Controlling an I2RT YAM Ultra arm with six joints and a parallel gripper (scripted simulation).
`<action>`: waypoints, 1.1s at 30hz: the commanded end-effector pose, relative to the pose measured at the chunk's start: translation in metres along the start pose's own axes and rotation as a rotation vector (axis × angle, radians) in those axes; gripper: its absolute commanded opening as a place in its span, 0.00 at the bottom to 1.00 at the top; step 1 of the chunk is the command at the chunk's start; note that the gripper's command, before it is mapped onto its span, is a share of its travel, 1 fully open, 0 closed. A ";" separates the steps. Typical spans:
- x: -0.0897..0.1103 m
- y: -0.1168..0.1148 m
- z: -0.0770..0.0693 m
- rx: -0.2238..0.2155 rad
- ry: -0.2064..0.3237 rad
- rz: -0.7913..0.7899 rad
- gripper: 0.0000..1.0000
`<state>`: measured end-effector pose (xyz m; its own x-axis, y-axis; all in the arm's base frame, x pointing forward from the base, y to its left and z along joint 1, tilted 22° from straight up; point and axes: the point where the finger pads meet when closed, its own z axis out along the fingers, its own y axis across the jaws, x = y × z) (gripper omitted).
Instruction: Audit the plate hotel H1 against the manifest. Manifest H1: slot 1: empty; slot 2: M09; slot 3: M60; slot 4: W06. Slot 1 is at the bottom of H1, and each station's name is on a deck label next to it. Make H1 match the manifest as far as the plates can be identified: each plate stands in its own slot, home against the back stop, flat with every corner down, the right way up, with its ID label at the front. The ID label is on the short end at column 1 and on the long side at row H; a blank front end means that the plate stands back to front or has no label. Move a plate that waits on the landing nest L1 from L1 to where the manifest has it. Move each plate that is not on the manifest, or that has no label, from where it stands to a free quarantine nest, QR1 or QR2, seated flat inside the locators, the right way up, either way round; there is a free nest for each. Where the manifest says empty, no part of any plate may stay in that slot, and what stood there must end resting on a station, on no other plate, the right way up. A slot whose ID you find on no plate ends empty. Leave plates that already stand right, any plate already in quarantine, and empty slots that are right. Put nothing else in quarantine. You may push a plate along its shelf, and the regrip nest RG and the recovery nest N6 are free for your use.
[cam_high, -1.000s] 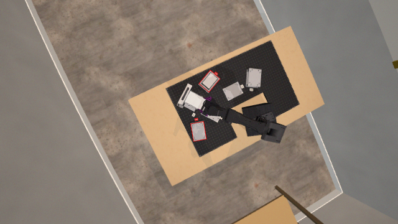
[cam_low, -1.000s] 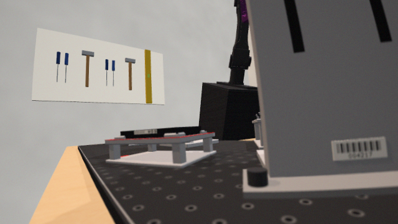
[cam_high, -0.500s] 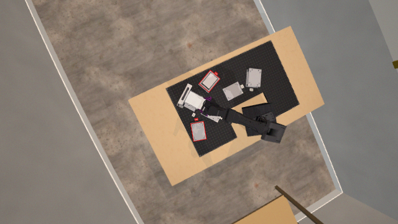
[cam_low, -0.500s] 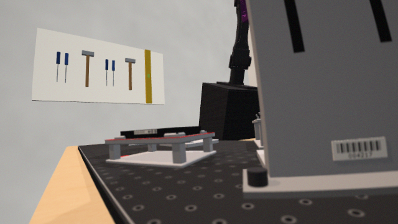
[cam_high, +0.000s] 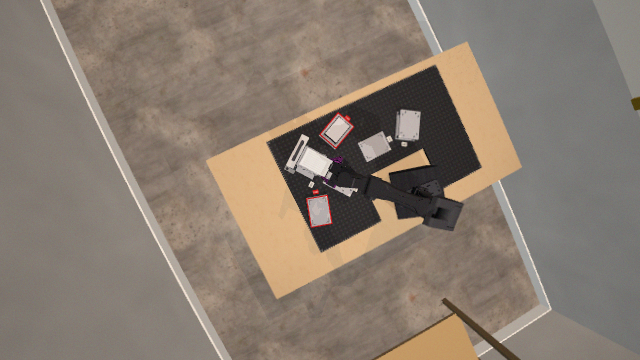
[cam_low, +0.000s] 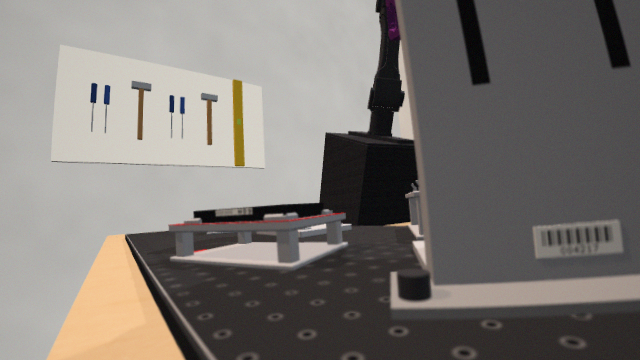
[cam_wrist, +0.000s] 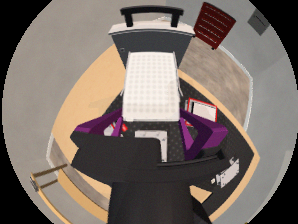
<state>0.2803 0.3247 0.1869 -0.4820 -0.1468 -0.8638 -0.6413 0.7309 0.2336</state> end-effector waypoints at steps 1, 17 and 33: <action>-0.002 0.000 -0.004 0.001 -0.009 0.002 0.86; 0.011 0.000 -0.017 0.001 -0.008 0.002 0.86; 0.024 0.000 -0.030 0.001 -0.008 0.002 0.86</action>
<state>0.2500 0.3023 0.1754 -0.4837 -0.1494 -0.8624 -0.6421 0.7301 0.2337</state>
